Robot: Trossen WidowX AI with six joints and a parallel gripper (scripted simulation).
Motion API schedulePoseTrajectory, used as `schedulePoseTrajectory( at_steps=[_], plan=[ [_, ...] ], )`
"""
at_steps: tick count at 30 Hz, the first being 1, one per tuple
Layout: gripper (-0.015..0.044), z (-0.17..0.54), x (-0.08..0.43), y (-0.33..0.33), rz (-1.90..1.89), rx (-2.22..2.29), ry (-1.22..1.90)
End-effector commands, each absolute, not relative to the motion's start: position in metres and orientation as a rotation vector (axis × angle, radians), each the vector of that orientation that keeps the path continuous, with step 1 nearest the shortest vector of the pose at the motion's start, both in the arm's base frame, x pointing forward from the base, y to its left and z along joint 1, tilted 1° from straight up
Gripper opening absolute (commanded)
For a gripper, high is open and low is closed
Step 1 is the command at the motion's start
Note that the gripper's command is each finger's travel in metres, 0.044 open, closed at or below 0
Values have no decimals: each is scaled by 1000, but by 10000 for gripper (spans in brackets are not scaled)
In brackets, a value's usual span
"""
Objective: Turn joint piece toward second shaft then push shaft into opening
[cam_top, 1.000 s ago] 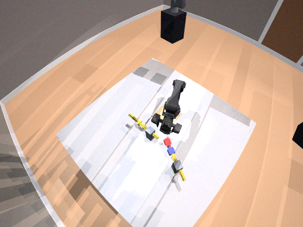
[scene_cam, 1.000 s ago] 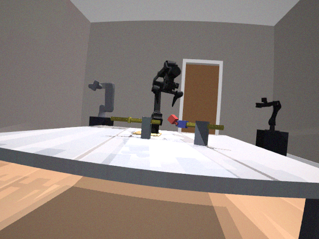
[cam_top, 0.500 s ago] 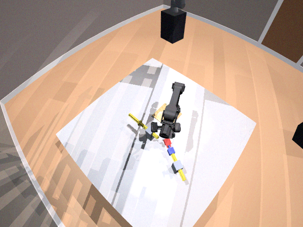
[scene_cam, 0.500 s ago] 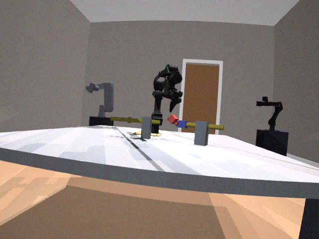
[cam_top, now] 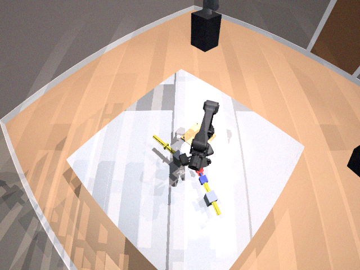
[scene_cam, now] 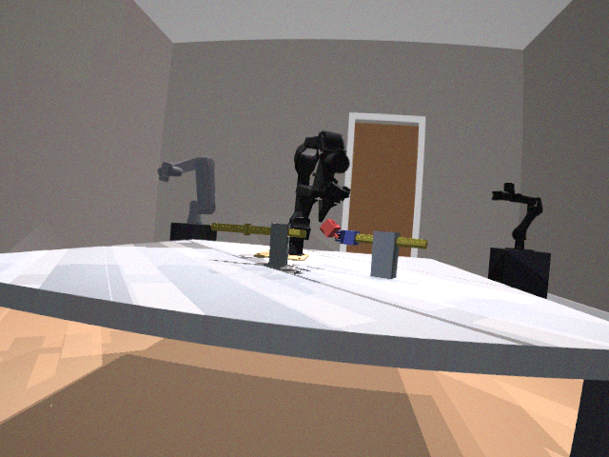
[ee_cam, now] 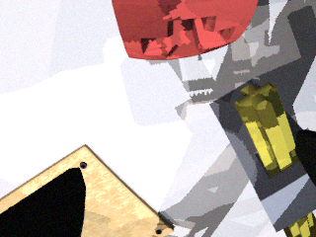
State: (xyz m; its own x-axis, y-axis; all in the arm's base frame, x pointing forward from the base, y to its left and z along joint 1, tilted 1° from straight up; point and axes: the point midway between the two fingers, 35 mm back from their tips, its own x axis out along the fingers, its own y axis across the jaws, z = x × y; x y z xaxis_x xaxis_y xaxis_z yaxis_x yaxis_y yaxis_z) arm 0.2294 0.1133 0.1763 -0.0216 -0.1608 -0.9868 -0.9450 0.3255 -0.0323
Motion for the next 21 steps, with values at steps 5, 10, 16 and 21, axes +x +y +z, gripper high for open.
schedulePoseTrajectory(
  at_steps=[5,10,16,21],
  plan=[
    [440,159,232,114,886,-1091,1464],
    [440,157,234,120,886,-1091,1463],
    [440,158,242,144,887,-1089,1461],
    [440,157,247,161,888,-1088,1460]
  ],
)
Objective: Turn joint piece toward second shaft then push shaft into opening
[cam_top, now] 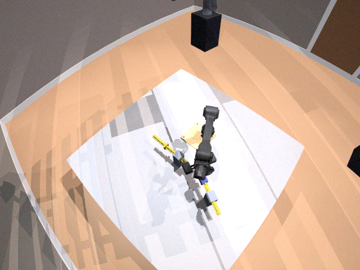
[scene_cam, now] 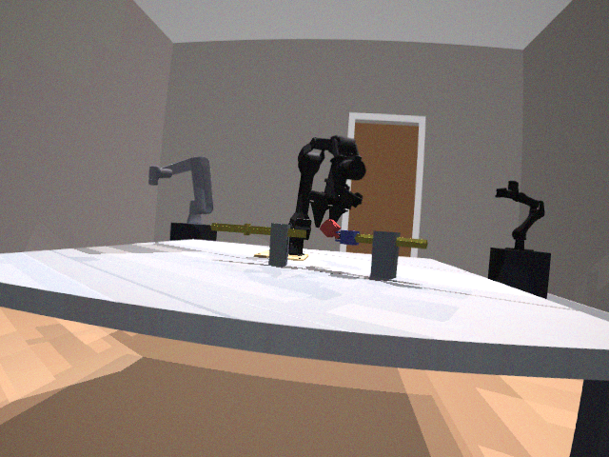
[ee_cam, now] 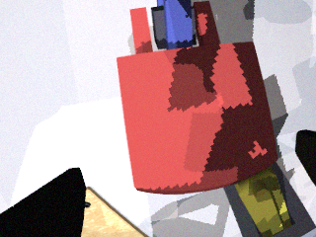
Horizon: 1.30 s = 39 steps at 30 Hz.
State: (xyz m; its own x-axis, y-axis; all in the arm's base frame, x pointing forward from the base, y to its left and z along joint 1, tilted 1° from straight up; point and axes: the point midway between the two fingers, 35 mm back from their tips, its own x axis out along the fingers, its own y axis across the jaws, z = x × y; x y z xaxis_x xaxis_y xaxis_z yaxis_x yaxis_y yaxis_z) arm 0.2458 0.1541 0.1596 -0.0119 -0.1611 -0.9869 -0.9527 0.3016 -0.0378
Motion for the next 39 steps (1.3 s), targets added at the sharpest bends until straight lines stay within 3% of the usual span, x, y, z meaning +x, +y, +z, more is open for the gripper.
schedulePoseTrajectory(
  at_steps=[1,22,32,39],
  plan=[
    [440,157,247,162,888,-1088,1460],
    [440,128,247,157,888,-1089,1461],
    [182,128,247,157,888,-1089,1461],
    [182,128,247,157,888,-1089,1461]
  ],
)
